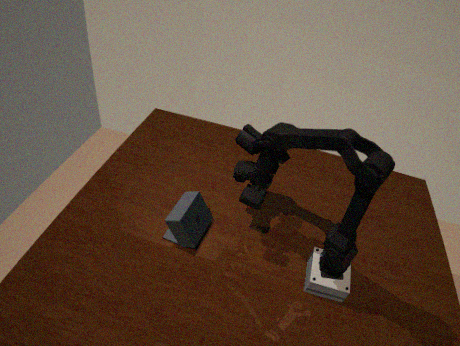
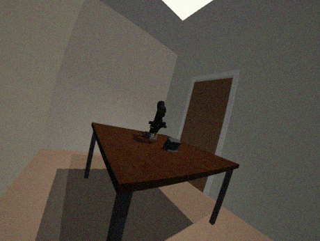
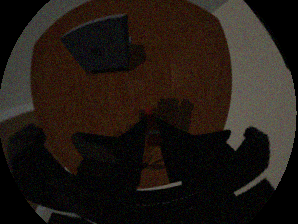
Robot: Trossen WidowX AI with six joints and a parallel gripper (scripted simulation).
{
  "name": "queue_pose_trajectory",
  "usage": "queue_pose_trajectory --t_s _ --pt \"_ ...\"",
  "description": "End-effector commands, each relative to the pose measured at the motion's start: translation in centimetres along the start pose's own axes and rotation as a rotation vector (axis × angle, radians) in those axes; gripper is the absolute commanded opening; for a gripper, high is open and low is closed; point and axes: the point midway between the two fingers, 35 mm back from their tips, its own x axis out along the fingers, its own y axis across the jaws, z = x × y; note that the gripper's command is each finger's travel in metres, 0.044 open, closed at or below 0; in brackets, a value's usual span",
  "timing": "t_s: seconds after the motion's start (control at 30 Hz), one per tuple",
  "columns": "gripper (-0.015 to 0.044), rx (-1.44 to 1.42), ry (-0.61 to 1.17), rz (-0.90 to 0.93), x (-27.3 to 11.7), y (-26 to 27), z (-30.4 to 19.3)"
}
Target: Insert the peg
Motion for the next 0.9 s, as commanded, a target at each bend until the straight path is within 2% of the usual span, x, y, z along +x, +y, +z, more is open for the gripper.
queue_pose_trajectory --t_s 0.0,0.87 --pt "0.0000 -0.042 -0.023 -0.006 -0.1 0.3 0.1" --pt "0.0000 -0.323 -0.141 -0.064 0.4 1.7 0.6"
